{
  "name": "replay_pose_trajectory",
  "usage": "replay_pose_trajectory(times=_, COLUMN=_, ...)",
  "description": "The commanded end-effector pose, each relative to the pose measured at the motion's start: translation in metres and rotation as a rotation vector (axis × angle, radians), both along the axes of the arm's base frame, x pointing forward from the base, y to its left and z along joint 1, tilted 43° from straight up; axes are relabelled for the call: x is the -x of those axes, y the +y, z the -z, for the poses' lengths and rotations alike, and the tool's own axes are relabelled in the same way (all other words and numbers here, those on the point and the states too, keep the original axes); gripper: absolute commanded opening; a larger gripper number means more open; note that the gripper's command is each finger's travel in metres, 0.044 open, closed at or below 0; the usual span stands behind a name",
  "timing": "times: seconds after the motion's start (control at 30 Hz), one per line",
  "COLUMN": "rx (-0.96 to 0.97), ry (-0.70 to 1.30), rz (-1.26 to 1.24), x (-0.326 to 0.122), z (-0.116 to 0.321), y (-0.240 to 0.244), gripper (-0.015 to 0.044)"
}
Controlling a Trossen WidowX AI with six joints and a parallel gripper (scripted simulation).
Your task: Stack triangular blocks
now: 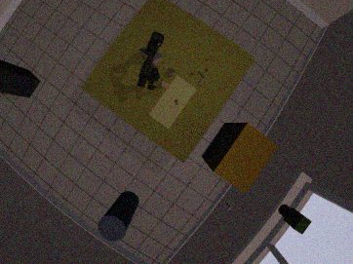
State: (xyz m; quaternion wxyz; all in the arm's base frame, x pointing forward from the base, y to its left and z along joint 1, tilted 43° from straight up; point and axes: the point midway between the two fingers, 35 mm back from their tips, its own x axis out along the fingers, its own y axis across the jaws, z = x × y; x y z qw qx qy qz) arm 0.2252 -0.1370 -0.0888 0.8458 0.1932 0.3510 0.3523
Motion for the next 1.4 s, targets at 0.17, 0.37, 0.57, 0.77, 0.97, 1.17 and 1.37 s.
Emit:
replay_pose_trajectory(times=0.17, rx=-0.008, ry=0.012, rz=0.009, x=-0.006, z=0.010, y=0.010, gripper=0.0440)
replay_pose_trajectory(times=0.37, rx=-0.005, ry=0.015, rz=0.010, x=-0.011, z=0.015, y=0.017, gripper=0.0440)
replay_pose_trajectory(times=0.57, rx=-0.003, ry=0.016, rz=0.012, x=-0.016, z=0.020, y=0.024, gripper=0.0440)
replay_pose_trajectory(times=0.77, rx=-0.002, ry=0.016, rz=0.013, x=-0.021, z=0.024, y=0.031, gripper=0.0440)
replay_pose_trajectory(times=0.97, rx=-0.002, ry=0.016, rz=0.013, x=-0.025, z=0.029, y=0.038, gripper=0.0440)
replay_pose_trajectory(times=1.17, rx=-0.004, ry=0.014, rz=0.013, x=-0.030, z=0.032, y=0.046, gripper=0.0440)
replay_pose_trajectory(times=1.37, rx=-0.007, ry=0.011, rz=0.012, x=-0.034, z=0.036, y=0.055, gripper=0.0440)
